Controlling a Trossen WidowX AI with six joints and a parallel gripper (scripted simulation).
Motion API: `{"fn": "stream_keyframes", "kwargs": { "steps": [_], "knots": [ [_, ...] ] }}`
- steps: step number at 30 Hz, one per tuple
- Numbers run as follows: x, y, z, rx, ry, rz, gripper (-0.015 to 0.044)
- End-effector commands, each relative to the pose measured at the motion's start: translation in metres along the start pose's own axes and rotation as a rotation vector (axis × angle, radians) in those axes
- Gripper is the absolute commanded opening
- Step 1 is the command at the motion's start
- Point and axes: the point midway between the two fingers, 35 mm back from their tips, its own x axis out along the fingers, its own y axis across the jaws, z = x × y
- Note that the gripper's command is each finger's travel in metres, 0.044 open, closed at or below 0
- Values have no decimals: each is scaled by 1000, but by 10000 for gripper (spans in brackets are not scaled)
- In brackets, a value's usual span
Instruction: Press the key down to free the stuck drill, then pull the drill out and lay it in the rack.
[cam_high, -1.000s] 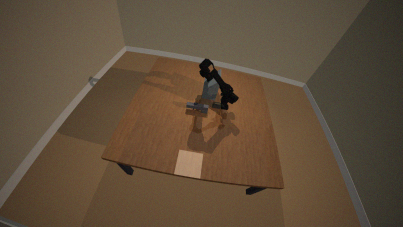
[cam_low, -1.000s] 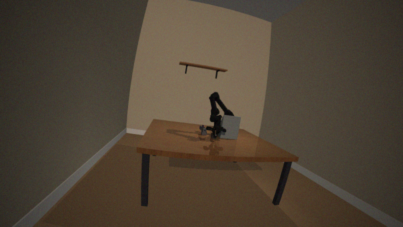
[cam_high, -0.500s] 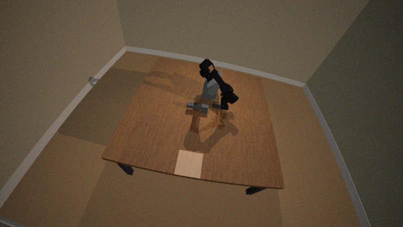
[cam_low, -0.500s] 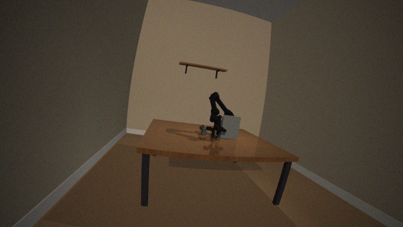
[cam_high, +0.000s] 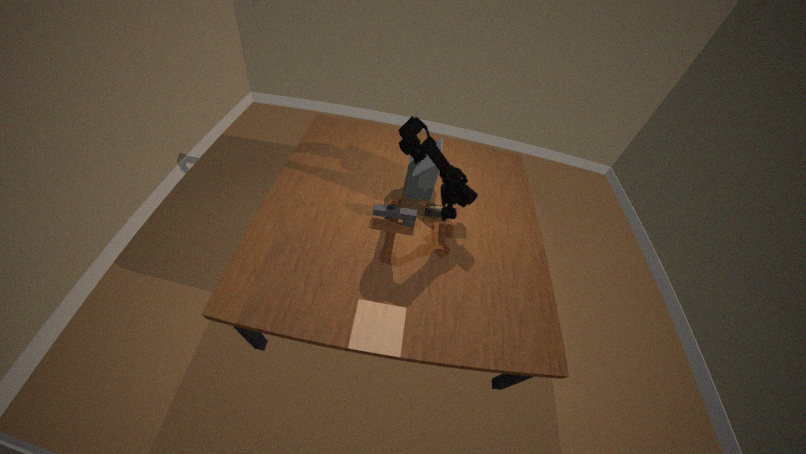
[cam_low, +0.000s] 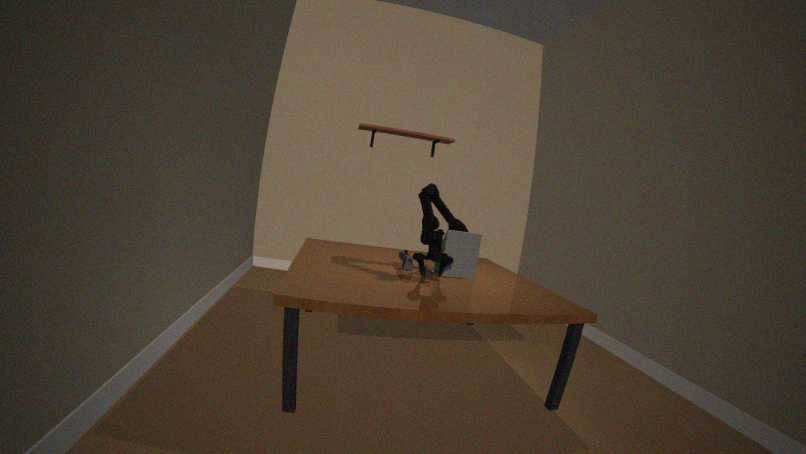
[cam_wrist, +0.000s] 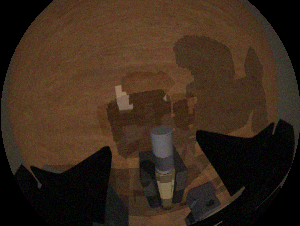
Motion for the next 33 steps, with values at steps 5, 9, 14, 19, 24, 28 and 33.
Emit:
{"fn": "stream_keyframes", "kwargs": {
  "steps": [5,9,14,19,24,28,33],
  "knots": [
    [-33,0,1,8,-3,-4,440],
    [-49,0,1,8,-4,-4,440],
    [-68,-2,2,8,-5,-4,440],
    [-67,-1,4,-11,6,-6,440],
    [-60,-3,59,-308,73,-172,440],
    [-47,4,108,-580,162,-323,440],
    [-23,23,160,-891,302,-496,440]
  ]
}}
